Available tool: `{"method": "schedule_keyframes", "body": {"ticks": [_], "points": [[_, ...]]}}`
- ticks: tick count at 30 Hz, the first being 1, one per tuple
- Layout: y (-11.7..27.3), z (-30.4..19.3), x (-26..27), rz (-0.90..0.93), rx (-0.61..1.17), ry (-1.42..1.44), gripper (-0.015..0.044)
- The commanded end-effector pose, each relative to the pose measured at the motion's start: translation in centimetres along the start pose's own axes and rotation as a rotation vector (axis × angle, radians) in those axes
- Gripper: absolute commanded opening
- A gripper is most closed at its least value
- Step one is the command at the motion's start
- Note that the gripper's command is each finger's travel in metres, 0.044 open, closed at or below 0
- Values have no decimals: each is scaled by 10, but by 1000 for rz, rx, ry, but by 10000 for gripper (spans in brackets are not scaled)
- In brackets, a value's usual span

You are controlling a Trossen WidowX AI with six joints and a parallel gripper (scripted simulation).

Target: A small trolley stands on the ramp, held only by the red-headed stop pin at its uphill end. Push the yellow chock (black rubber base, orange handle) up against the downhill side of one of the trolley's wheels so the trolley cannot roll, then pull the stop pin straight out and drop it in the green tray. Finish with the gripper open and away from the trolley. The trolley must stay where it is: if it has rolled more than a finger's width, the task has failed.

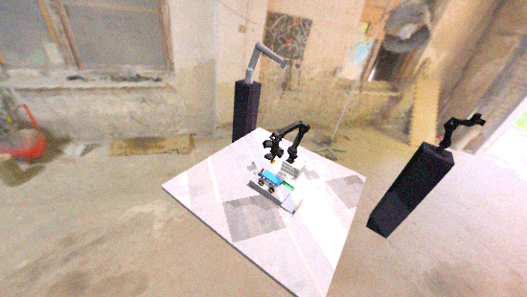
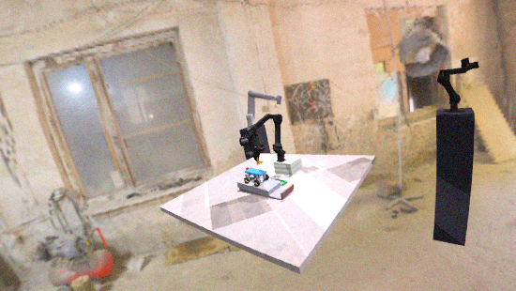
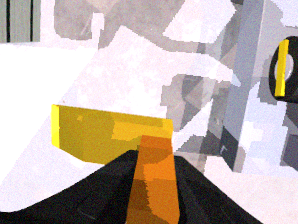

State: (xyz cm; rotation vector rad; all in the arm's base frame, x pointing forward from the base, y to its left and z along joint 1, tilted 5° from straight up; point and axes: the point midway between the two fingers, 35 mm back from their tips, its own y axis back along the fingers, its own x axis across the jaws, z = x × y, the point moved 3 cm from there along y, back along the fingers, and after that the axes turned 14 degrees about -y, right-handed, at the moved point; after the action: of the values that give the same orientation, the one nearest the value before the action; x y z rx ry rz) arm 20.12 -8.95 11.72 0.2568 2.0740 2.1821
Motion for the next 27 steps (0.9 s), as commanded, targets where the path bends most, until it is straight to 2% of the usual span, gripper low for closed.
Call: {"method": "schedule_keyframes", "body": {"ticks": [1,27], "points": [[-1,16,0,-3,-4,7,0],[-7,109,0,-3,-14,8,0]]}}
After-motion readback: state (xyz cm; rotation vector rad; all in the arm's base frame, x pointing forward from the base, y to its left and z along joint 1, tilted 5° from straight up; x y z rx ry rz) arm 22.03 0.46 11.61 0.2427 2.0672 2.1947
